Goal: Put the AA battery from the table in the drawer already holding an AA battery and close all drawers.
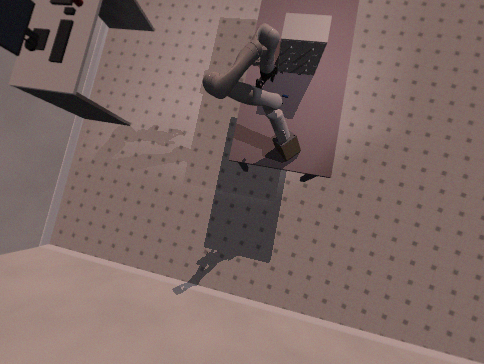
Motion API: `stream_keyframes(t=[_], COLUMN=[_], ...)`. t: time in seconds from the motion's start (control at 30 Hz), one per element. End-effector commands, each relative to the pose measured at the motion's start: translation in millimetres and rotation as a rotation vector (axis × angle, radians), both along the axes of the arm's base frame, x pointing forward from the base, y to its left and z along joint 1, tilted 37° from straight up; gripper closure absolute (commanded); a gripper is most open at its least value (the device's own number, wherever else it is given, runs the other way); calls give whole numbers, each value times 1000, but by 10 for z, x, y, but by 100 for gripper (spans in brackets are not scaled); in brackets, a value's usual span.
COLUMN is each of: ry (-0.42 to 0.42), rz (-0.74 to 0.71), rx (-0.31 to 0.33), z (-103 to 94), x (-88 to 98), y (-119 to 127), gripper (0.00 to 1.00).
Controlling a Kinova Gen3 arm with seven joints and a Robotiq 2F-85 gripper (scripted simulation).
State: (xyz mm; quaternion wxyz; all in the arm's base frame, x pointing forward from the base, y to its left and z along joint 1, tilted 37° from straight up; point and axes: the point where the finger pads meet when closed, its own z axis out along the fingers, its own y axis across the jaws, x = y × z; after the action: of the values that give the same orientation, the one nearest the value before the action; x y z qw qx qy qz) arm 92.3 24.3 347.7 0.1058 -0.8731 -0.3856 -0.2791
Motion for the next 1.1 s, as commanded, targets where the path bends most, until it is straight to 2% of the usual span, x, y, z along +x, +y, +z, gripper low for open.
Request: stream_keyframes(t=[0.0, 0.7, 0.83, 1.03, 1.07], ry=[-1, 2, 12, 45, 45], rz=[0, -4, -20, -86, -86], rx=[0, 8, 43, 150, 150], z=[2, 14, 60, 188, 188], x=[1, 14, 68, 262, 262], y=[-2, -11, -54, -239, -239], gripper=[0, 0, 0, 0, 0])
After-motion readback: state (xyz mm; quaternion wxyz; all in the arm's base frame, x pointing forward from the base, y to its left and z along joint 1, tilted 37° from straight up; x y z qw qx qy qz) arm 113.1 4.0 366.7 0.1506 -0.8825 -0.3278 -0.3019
